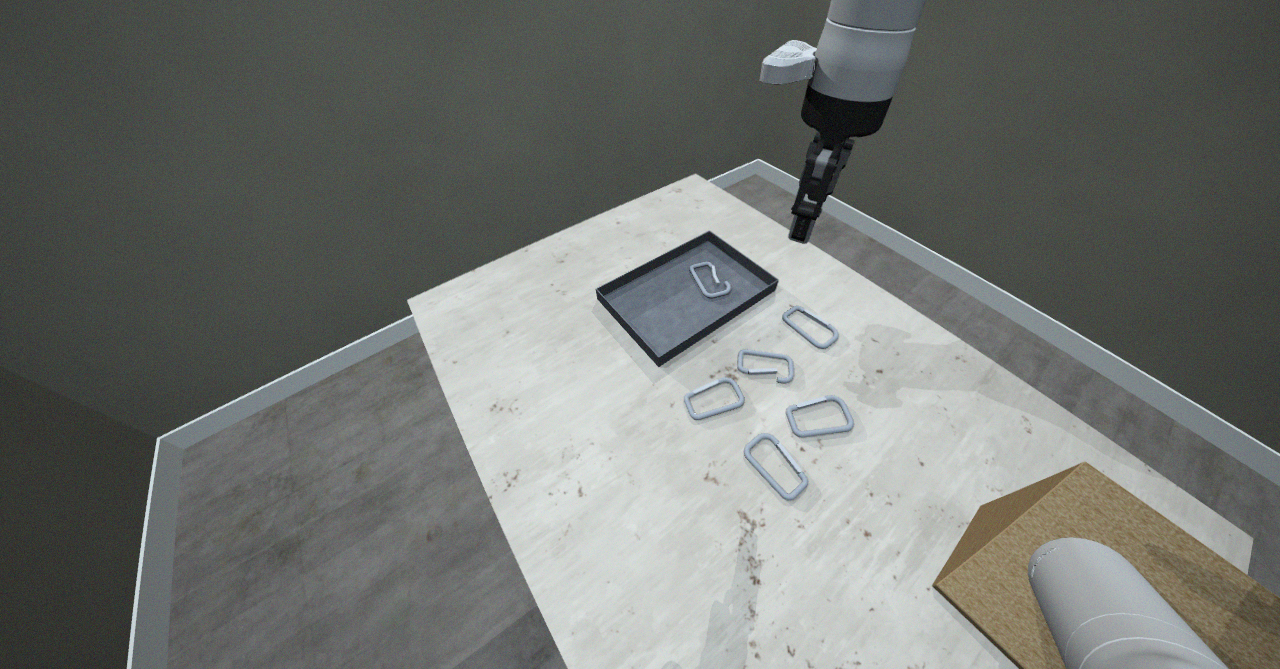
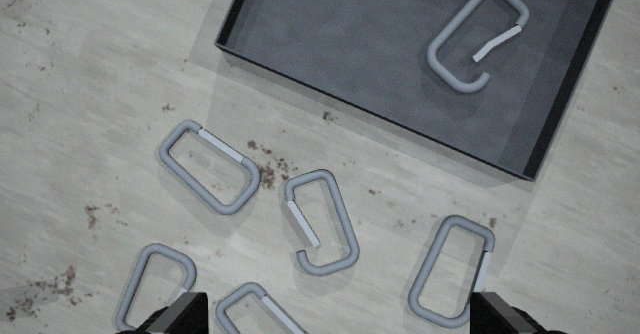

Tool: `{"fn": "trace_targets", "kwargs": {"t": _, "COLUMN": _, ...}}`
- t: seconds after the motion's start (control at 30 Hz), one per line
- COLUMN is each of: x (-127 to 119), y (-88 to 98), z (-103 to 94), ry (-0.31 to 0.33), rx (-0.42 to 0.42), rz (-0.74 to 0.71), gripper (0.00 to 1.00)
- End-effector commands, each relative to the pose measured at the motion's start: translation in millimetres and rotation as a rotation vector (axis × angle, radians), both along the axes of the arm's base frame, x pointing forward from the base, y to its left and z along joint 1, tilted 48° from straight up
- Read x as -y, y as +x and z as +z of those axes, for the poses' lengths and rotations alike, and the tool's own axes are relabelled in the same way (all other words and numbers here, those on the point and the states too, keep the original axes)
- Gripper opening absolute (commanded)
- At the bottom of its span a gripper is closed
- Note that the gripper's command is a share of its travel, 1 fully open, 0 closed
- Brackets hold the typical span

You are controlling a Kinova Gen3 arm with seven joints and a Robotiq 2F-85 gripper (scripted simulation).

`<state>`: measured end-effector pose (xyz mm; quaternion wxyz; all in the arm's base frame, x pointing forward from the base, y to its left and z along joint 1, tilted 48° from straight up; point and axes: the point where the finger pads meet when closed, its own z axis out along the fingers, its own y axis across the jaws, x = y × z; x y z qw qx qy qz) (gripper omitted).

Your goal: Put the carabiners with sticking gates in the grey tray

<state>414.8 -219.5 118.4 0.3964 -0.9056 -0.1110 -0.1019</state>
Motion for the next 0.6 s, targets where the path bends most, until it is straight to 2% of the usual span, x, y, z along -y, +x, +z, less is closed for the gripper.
{"fn": "trace_targets", "kwargs": {"t": 0.0, "x": 0.4, "y": 0.0, "z": 1.5, "ry": -0.025, "rx": 0.212, "rz": 0.18, "gripper": 1.0}}
{"fn": "trace_targets", "kwargs": {"t": 0.4, "x": 0.4, "y": 0.0, "z": 1.5, "ry": -0.027, "rx": 0.229, "rz": 0.194, "gripper": 1.0}}
{"fn": "trace_targets", "kwargs": {"t": 0.43, "x": -41.3, "y": -9.9, "z": -38.9, "ry": -0.03, "rx": 0.236, "rz": 0.2, "gripper": 1.0}}
{"fn": "trace_targets", "kwargs": {"t": 0.57, "x": -41.3, "y": -9.9, "z": -38.9, "ry": -0.03, "rx": 0.236, "rz": 0.2, "gripper": 1.0}}
